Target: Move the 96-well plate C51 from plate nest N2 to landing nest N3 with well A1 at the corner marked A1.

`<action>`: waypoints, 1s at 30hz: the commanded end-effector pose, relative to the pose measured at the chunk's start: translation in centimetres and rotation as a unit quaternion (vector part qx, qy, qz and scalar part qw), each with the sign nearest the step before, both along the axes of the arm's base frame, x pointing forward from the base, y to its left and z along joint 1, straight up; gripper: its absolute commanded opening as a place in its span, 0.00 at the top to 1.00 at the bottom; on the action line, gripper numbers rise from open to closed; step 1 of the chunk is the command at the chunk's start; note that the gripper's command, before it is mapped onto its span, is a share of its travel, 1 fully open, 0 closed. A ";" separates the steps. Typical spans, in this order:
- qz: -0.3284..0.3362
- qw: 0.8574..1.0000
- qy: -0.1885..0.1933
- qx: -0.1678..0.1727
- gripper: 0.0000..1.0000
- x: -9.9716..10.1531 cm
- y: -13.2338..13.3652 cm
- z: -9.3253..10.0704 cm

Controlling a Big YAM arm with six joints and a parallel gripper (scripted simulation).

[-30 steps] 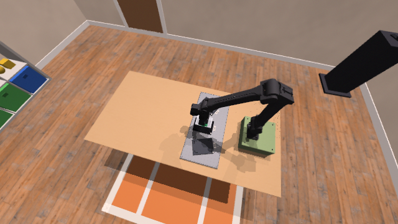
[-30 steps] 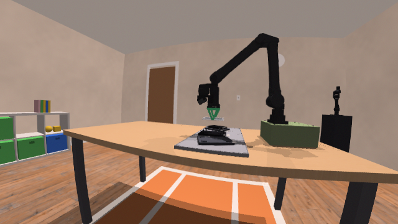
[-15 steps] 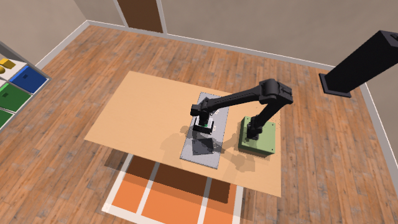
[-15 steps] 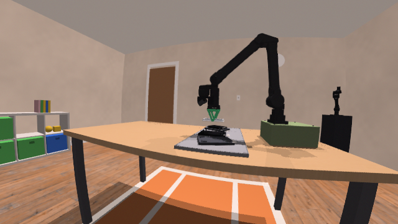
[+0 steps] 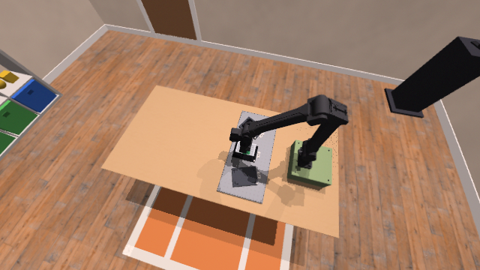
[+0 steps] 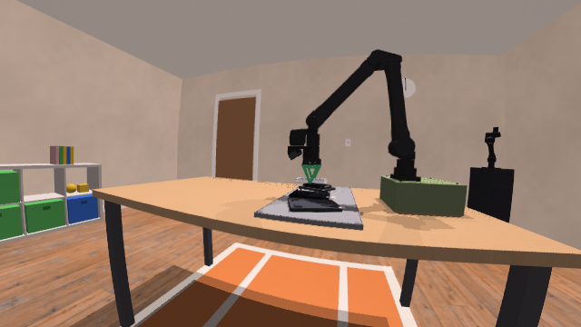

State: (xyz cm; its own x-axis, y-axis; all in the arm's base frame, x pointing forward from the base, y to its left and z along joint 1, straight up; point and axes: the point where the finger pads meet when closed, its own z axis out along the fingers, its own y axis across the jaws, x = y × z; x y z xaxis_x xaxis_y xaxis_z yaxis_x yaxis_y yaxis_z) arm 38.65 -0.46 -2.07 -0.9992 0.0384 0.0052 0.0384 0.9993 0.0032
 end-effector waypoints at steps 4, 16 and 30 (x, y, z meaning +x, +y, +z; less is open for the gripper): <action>0.003 1.000 -0.013 0.000 1.00 1.1 0.7 -0.8; 0.003 1.000 -0.014 0.000 1.00 1.2 0.8 -2.6; 0.004 1.000 -0.030 0.000 1.00 2.6 0.8 -2.8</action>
